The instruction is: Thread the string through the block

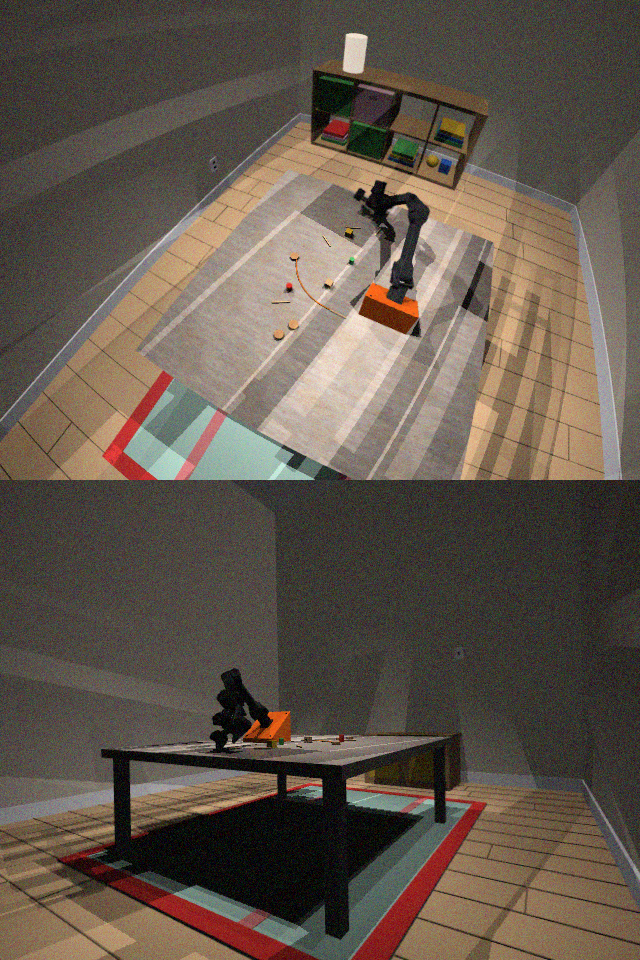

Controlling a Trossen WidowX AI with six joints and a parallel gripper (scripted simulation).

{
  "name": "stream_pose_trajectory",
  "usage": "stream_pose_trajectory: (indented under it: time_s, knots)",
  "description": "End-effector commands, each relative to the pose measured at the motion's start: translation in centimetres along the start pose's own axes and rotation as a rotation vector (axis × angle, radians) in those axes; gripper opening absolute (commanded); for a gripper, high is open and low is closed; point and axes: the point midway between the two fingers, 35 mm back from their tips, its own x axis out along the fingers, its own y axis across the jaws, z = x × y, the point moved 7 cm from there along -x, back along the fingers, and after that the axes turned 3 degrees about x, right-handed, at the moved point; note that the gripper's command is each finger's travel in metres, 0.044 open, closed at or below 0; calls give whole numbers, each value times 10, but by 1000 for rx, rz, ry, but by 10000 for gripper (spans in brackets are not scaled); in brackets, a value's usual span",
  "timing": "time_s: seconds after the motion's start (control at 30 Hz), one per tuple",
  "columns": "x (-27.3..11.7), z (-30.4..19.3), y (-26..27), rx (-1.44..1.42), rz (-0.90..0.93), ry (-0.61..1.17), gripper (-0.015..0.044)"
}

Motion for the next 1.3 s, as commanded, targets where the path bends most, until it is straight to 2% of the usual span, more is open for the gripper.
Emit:
stream_pose_trajectory:
  time_s: [0.0,0.37,0.77,0.97,1.13,1.27]
  knots:
    - [-10,-28,23,-137,33,80,440]
    - [-74,-160,88,-778,214,433,440]
    - [-204,-294,99,-1729,570,728,440]
    - [-278,-336,76,-2313,805,765,440]
    - [-340,-357,44,-2905,1021,704,440]
    - [-347,-358,39,-2983,1046,689,440]
